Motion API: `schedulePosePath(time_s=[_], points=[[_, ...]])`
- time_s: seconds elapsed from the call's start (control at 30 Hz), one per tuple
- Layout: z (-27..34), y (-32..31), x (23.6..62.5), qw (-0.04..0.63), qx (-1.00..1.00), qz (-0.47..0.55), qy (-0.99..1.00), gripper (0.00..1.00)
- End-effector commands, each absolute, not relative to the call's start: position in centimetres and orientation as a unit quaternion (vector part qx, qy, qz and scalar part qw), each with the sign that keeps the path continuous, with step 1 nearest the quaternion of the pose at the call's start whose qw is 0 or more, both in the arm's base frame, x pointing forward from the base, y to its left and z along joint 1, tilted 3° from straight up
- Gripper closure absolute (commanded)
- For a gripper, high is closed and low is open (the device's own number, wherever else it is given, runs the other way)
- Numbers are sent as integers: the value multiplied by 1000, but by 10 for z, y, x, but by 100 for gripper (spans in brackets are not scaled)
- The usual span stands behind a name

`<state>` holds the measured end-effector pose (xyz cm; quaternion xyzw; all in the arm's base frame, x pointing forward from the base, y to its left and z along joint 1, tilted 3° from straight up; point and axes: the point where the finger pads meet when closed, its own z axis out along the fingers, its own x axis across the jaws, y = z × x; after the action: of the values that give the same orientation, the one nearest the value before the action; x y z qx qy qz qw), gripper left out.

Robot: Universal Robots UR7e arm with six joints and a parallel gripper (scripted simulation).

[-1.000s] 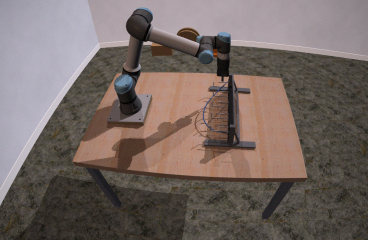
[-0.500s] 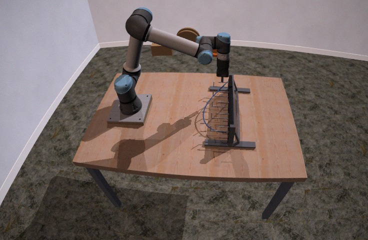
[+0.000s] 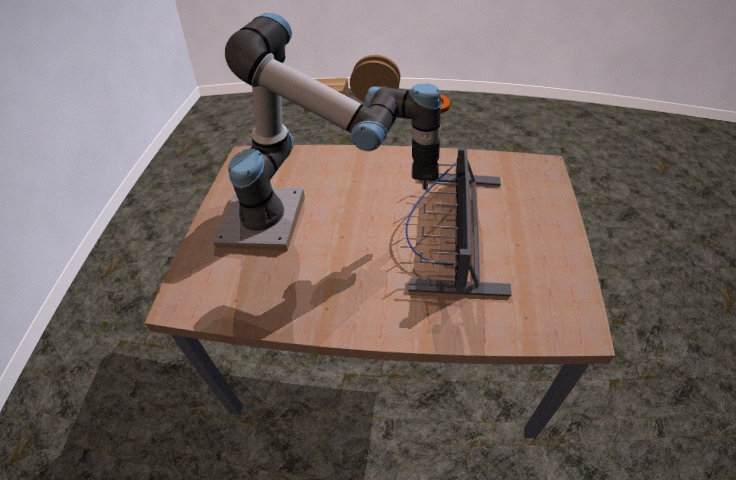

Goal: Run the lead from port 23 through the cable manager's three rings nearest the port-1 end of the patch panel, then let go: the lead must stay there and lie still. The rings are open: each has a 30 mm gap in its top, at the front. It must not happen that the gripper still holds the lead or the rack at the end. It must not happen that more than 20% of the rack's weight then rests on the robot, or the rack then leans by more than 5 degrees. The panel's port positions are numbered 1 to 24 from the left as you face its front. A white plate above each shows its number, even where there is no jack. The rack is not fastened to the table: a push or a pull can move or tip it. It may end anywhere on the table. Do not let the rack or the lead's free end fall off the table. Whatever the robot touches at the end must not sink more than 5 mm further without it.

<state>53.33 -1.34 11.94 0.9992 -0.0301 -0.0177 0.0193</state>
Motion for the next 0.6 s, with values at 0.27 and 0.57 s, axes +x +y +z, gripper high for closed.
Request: schedulePosePath(time_s=[0.27,0.57], points=[[121,-76,477,20,999,-18,-24,100],[121,-77,477,20,999,-18,-24,33]])
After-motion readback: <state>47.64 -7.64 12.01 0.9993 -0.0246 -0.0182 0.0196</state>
